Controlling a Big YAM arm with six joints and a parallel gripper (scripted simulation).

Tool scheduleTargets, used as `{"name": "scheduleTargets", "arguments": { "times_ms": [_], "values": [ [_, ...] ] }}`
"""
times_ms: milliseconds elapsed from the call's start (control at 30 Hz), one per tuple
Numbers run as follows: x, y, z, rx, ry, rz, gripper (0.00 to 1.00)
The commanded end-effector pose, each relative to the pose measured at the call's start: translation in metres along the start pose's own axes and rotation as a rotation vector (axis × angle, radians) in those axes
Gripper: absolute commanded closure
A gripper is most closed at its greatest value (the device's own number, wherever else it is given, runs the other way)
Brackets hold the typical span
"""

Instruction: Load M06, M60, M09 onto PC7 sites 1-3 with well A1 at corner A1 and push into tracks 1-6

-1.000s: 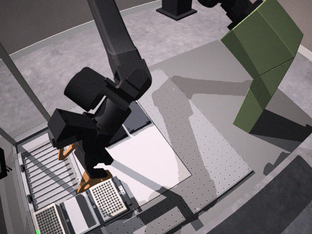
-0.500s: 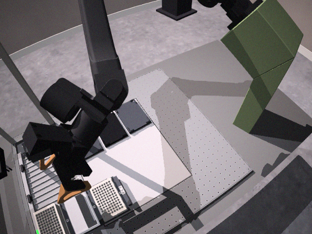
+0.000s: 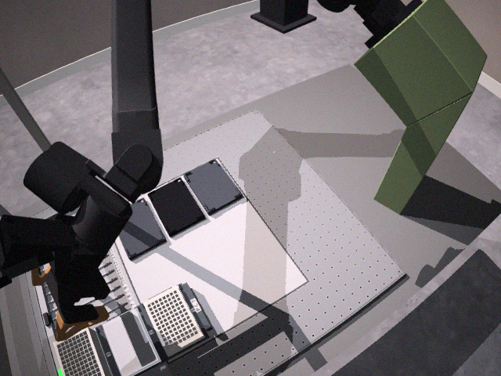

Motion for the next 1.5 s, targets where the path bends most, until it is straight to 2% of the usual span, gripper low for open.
{"name": "scheduleTargets", "arguments": {
  "times_ms": [0,233,300,333,367,433,1467],
  "values": [
    [-0.007,0.016,-0.013,-0.011,-0.006,0.008,0.0],
    [-0.017,0.04,-0.025,-0.006,-0.004,0.012,0.0],
    [-0.017,0.04,-0.025,-0.006,-0.004,0.012,0.0],
    [-0.012,0.035,-0.043,-0.03,-0.006,0.004,0.0],
    [-0.011,0.038,-0.045,-0.029,-0.008,0.001,0.0],
    [-0.02,0.036,-0.046,-0.033,0.01,0.016,0.0],
    [-0.02,0.036,-0.046,-0.033,0.01,0.016,0.0]
  ]
}}
Point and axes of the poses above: the point where the finger pads meet when closed, its own y axis out along the fingers, its own x axis across the jaws, z = x × y, the point moved 8 cm from there along -y, back along the fingers, and after that the axes turned 6 degrees about -y, right-handed, at the moved point
